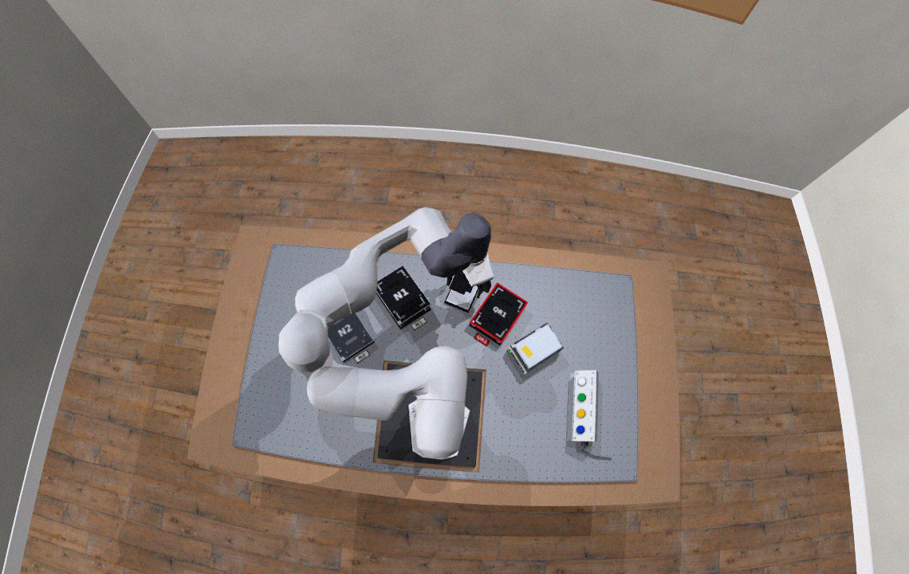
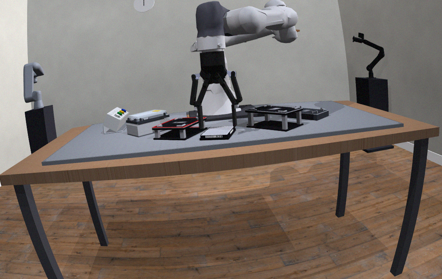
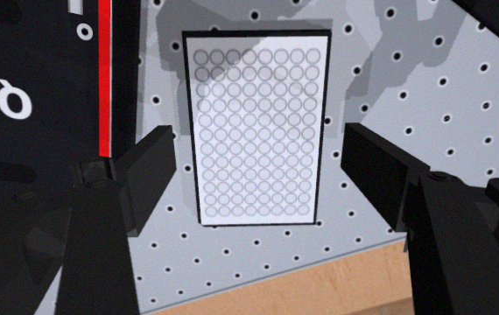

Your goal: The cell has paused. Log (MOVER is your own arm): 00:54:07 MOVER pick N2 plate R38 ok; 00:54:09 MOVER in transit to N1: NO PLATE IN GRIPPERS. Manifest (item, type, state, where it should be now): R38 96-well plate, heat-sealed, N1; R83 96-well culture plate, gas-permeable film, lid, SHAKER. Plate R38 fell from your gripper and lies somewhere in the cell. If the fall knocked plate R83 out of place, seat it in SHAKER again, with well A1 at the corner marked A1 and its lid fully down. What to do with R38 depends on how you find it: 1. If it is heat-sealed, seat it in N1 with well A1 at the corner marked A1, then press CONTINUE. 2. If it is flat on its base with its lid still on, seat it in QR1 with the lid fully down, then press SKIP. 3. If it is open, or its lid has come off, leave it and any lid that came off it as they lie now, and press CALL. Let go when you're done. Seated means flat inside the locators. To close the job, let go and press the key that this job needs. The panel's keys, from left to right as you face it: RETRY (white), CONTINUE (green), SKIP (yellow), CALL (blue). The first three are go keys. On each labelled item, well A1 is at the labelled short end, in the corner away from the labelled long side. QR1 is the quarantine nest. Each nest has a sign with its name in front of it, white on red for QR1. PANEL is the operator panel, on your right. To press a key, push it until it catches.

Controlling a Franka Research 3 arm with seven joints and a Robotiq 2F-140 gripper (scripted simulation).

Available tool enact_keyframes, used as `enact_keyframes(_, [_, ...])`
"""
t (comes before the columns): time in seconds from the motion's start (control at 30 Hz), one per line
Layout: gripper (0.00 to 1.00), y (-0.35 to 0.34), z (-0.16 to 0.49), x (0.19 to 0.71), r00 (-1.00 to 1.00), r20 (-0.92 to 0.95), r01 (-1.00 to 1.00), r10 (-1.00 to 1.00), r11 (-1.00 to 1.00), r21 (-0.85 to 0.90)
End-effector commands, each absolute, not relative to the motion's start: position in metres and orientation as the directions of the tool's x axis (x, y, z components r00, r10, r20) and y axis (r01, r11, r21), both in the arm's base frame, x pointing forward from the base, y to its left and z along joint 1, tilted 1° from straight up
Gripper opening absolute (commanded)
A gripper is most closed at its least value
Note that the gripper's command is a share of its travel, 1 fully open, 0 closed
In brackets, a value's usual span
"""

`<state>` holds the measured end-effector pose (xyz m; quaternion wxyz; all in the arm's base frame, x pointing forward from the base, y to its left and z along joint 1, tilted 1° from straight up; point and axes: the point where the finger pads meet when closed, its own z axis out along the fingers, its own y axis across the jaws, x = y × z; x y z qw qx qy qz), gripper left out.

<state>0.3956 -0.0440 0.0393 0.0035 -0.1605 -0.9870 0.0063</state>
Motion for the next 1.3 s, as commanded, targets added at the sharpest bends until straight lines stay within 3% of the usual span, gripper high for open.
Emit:
enact_keyframes(0.0, [0.7,-0.046,0.037,0.396,-0.949,0.001,0.315,0.316,0.949,-0.015])
enact_keyframes(1.27, [0.7,-0.046,0.02,0.396,-0.949,0.001,0.315,0.316,0.949,-0.015])
